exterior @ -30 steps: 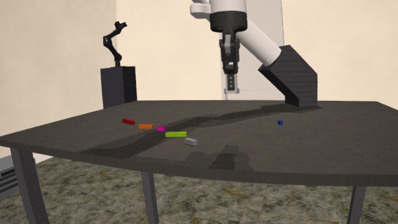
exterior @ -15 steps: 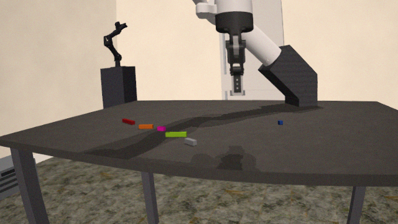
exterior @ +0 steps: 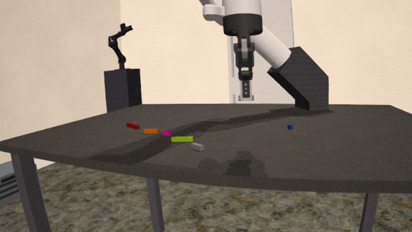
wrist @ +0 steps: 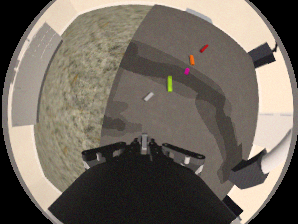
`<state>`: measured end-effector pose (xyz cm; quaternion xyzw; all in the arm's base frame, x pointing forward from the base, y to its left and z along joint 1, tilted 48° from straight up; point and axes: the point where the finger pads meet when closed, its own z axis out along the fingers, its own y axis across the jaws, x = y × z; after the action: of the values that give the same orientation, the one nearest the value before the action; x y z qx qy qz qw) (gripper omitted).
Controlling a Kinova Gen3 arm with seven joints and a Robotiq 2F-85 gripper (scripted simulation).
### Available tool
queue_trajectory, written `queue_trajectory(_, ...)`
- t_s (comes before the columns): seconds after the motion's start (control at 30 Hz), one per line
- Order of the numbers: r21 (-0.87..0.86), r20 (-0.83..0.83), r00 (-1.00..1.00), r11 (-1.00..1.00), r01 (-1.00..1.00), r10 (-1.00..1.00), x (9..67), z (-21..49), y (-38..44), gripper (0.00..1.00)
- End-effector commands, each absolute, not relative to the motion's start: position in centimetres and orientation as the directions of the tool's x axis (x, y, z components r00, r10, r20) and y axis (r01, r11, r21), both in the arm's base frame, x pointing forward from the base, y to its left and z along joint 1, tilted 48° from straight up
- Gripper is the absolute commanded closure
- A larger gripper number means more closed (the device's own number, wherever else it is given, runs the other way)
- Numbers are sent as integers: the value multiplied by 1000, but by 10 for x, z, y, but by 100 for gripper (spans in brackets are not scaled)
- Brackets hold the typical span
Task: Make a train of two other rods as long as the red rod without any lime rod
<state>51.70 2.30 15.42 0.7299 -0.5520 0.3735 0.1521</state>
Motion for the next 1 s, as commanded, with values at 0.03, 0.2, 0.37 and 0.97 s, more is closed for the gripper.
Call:
queue_trajectory(0.03, -188, 714, 112, -343, -920, -692, 520, 148, 18, 95)
queue_trajectory(0.2, -188, 714, 112, -343, -920, -692, 527, 136, 6, 95)
queue_trajectory(0.37, -188, 714, 112, -343, -920, -692, 532, 127, -3, 95)
queue_trajectory(0.97, -188, 714, 112, -343, -920, -692, 549, 98, -30, 95)
